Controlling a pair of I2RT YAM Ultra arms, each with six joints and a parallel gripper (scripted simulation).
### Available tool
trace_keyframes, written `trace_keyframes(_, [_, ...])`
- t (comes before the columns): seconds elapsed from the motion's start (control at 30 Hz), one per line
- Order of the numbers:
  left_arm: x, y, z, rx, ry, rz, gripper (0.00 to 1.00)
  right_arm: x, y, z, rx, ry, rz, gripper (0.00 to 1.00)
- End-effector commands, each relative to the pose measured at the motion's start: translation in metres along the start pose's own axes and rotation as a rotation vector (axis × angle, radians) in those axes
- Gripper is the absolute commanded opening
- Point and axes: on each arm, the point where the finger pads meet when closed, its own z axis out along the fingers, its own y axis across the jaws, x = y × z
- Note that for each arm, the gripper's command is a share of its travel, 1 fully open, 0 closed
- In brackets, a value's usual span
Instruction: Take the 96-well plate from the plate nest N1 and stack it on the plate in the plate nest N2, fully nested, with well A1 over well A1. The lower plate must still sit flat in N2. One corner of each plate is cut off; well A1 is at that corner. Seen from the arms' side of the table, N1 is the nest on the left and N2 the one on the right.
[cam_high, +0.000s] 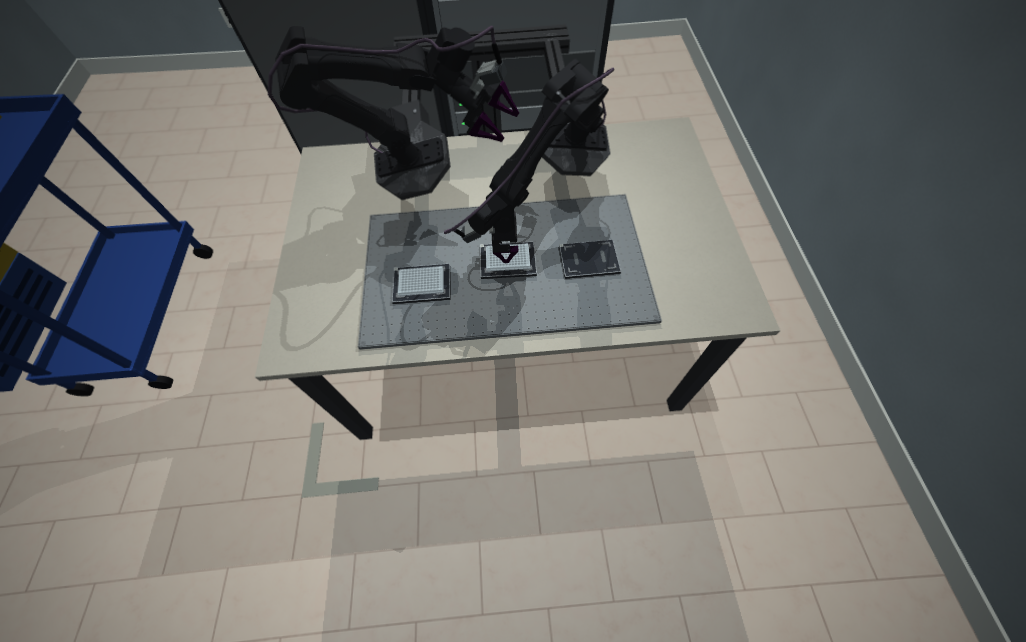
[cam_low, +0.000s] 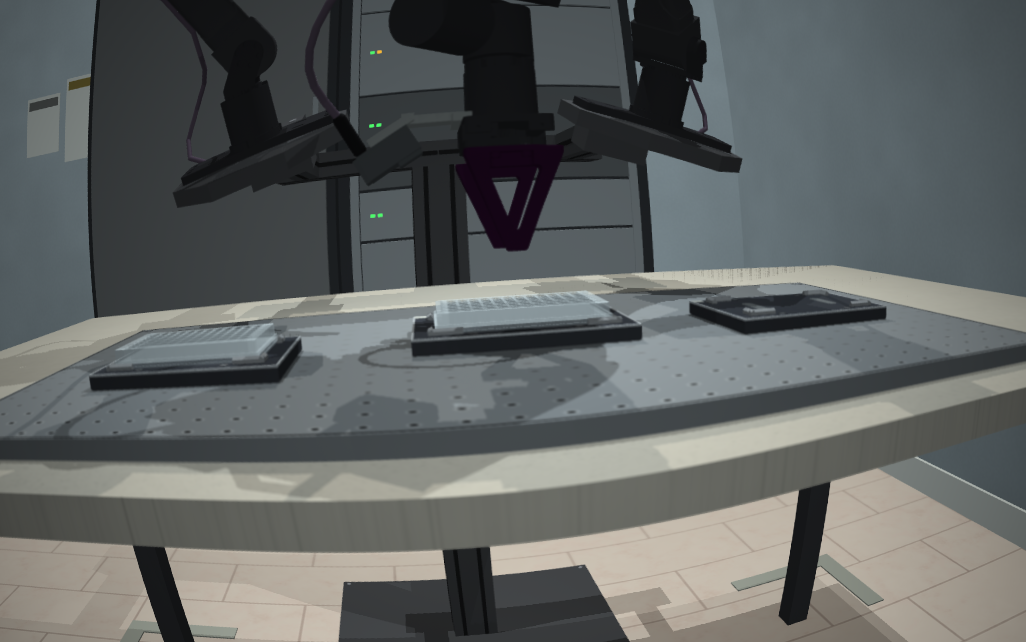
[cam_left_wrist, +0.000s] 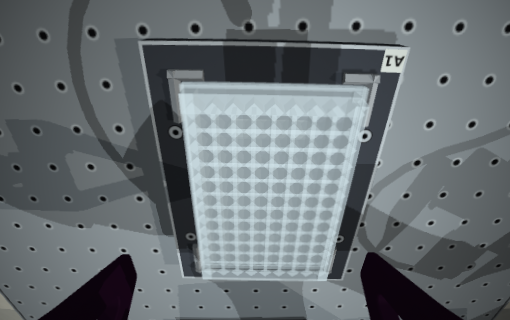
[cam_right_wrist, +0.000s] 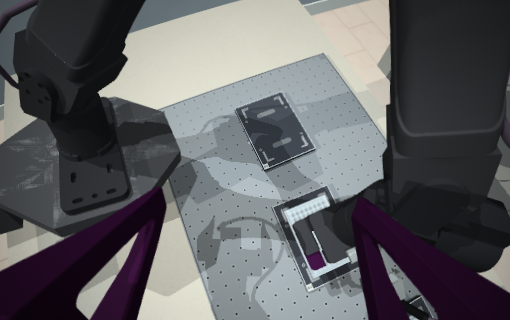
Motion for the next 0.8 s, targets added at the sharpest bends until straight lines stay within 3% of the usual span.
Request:
trace_keyframes(0.0, [-0.011,0.012,-0.052,-0.032,-0.029,-0.012,1.00,-0.004,-0.001,-0.003,-0.002,-0.016,0.011,1.00])
trace_keyframes(0.07, [-0.011,0.011,-0.071,-0.030,-0.032,-0.012,1.00,-0.004,-0.001,-0.003,-0.002,-0.016,0.011,1.00])
trace_keyframes(0.37, [-0.002,-0.006,-0.053,0.025,-0.002,0.007,1.00,-0.004,-0.001,-0.003,-0.002,-0.016,0.011,1.00])
trace_keyframes(0.57, [-0.001,0.009,-0.057,-0.038,-0.063,-0.081,1.00,-0.004,-0.001,-0.003,-0.002,-0.016,0.011,1.00])
trace_keyframes(0.77, [0.040,0.029,-0.067,-0.138,-0.165,-0.289,1.00,-0.004,-0.001,-0.003,-0.002,-0.016,0.011,1.00])
